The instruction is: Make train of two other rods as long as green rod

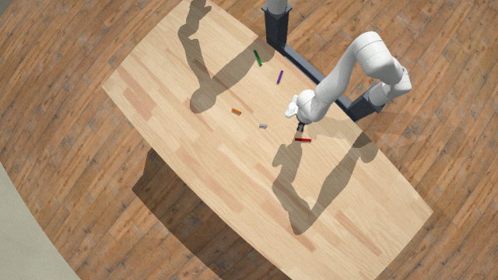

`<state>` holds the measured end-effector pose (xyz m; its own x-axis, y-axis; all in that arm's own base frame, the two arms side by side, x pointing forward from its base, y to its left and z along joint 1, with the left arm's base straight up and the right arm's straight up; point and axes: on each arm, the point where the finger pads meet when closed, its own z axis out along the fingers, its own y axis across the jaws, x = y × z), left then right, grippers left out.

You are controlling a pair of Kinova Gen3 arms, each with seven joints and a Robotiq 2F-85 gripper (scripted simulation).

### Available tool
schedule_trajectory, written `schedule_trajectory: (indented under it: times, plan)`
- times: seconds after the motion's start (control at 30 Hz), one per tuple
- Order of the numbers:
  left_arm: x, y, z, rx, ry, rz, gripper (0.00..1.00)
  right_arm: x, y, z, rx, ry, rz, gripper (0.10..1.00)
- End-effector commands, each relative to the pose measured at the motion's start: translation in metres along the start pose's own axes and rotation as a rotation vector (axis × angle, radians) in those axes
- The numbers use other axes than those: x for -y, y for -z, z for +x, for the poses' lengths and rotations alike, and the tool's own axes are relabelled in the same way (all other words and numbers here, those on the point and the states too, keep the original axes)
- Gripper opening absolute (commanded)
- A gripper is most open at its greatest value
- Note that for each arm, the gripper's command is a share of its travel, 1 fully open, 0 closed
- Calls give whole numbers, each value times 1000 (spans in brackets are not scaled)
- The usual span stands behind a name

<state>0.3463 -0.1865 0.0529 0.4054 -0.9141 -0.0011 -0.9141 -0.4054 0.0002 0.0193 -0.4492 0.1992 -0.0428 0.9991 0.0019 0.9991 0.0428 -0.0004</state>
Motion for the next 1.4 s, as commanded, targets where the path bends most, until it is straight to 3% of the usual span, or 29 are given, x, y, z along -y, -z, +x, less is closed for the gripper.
schedule_trajectory:
  times: [0.0, 0.2, 1.37]
  plan:
    - [0, -11, 1, -2, 0, 1, 140, 0, 1, 0, 2, 0, 0, 1000]
    - [0, -18, 1, -2, 0, 1, 140, 0, 1, 0, 2, 0, 0, 1000]
    - [0, -18, 1, -2, 0, 1, 140, 0, 1, 0, 2, 0, 0, 1000]
